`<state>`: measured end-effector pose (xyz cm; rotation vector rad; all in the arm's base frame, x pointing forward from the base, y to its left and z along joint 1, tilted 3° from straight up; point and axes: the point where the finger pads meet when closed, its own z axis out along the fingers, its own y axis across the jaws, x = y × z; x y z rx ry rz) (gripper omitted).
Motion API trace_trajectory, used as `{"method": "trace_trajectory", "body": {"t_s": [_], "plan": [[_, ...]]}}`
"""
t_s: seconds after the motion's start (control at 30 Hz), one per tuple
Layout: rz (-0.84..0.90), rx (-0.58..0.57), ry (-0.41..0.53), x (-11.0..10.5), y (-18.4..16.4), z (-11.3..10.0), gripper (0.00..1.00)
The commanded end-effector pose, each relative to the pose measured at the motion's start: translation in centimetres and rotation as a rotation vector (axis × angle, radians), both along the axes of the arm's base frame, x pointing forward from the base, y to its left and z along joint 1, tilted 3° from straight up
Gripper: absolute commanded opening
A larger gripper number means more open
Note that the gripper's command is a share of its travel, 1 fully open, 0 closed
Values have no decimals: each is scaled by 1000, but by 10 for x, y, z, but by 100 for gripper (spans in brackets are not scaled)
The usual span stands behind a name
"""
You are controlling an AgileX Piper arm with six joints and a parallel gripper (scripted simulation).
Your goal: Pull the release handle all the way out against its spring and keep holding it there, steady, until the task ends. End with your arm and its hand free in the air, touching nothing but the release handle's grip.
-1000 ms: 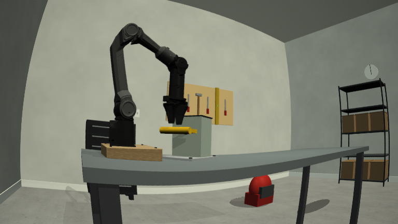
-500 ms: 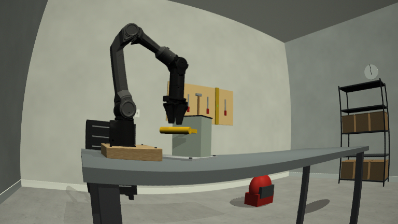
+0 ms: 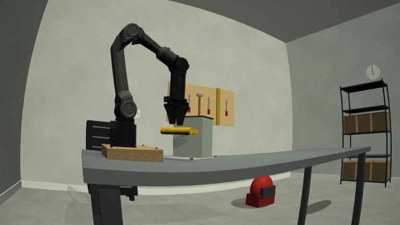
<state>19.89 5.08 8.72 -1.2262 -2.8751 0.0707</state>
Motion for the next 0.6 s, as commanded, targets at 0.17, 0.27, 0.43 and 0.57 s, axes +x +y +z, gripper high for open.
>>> {"method": "trace_trajectory", "body": {"t_s": [0.17,0.27,0.43,0.57], "plan": [[0,-1,3,0,0,-2,68],[0,-1,4,-1,0,-4,68],[0,-1,4,-1,-1,-7,68],[0,-2,4,-1,-1,-10,68]]}}
